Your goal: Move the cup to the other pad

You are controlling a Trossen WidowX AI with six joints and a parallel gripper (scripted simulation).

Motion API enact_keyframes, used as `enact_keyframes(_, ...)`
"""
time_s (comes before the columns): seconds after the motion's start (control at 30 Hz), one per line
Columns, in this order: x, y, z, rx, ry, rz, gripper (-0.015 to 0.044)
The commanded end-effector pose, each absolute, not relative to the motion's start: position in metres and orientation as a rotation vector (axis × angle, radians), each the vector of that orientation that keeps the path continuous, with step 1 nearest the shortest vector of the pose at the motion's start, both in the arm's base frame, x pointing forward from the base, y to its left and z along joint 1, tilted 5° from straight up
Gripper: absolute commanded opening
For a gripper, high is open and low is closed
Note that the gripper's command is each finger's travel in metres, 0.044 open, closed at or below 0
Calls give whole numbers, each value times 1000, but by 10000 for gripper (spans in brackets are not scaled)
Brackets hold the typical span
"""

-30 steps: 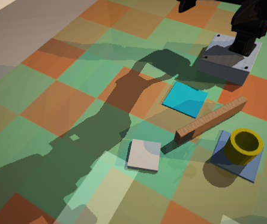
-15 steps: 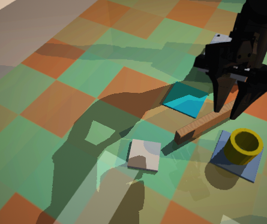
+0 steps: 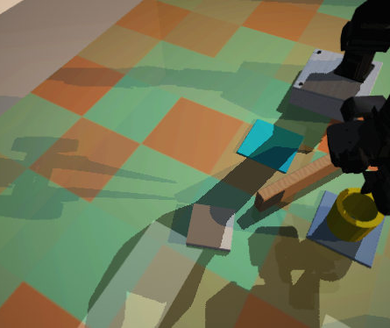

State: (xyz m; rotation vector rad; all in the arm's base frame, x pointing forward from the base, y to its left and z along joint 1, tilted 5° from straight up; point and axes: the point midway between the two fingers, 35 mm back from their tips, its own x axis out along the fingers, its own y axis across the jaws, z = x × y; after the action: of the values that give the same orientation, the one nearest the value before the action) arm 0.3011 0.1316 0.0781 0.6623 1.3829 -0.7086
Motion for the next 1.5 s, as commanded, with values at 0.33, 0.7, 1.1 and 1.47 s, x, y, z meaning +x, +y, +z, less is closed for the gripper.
enact_keyframes(0.33, 304, 132, 66, 671, 1375, -724, 167)
enact_keyframes(0.7, 305, 131, 48, 671, 1375, -724, 167)
enact_keyframes(1.1, 305, 129, 28, 671, 1375, -724, 167)
enact_keyframes(1.47, 304, 128, 17, 671, 1375, -724, 167)
